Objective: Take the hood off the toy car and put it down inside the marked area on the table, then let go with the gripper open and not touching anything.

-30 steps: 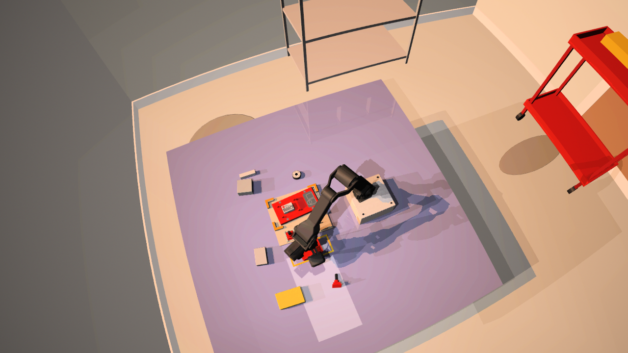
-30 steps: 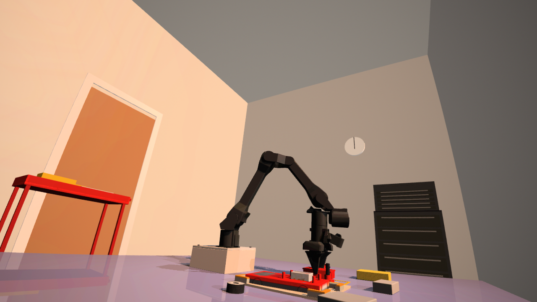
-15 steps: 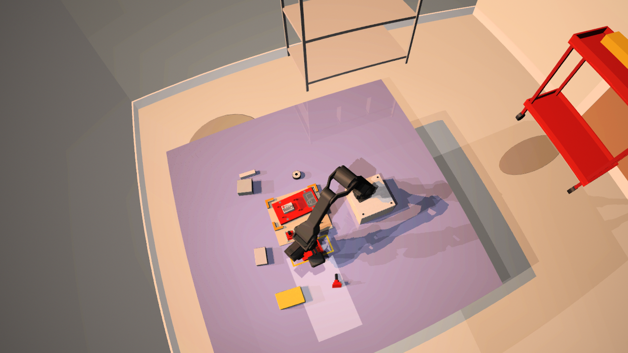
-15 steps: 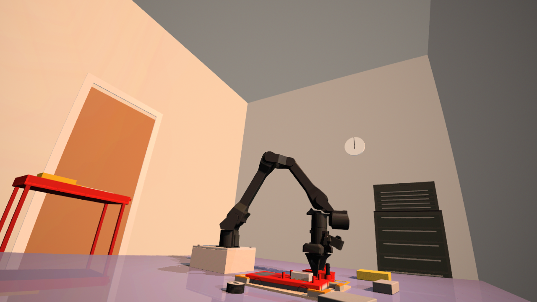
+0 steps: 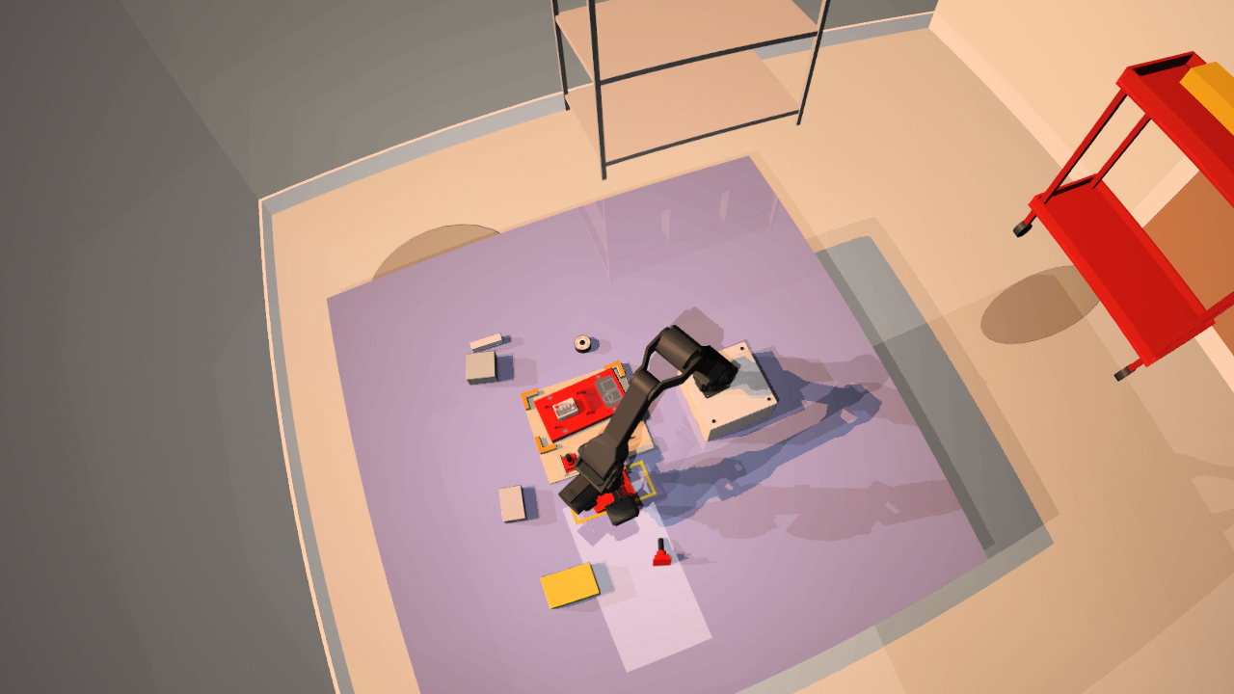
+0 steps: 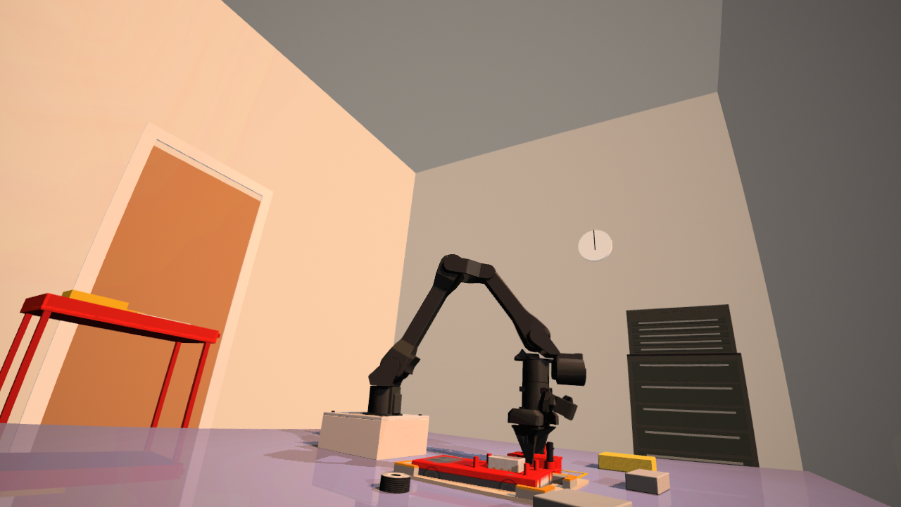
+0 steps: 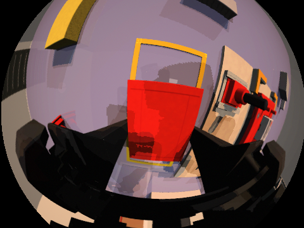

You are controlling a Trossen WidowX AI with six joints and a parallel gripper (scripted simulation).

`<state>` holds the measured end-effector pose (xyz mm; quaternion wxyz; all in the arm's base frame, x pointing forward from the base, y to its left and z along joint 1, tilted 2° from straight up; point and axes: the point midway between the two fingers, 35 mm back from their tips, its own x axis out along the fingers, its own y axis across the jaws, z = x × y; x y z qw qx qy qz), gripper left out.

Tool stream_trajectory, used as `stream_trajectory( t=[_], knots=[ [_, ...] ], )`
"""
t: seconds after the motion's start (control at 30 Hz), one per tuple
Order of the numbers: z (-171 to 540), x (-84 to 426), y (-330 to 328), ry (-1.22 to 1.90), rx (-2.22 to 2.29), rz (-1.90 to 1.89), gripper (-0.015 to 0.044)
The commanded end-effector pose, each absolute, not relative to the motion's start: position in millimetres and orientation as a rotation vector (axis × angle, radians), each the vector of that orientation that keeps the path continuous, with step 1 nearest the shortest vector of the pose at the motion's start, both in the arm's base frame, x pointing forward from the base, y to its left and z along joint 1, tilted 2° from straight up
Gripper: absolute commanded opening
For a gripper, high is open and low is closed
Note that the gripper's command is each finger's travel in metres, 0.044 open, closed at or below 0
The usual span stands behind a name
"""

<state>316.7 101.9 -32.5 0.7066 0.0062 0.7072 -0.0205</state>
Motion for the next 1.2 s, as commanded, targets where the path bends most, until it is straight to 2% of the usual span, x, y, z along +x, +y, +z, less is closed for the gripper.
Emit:
stream_trajectory(
  t=[0.0, 0.3, 1.17],
  knots=[
    [-32.2, 316.9, 102.0, 1.571, 0.014, -0.045, 0.0440],
    [36.8, 317.0, 102.9, 1.566, 0.019, -0.040, 0.0440],
    [38.8, 316.7, 102.8, 1.566, 0.020, -0.040, 0.0440]
  ],
)
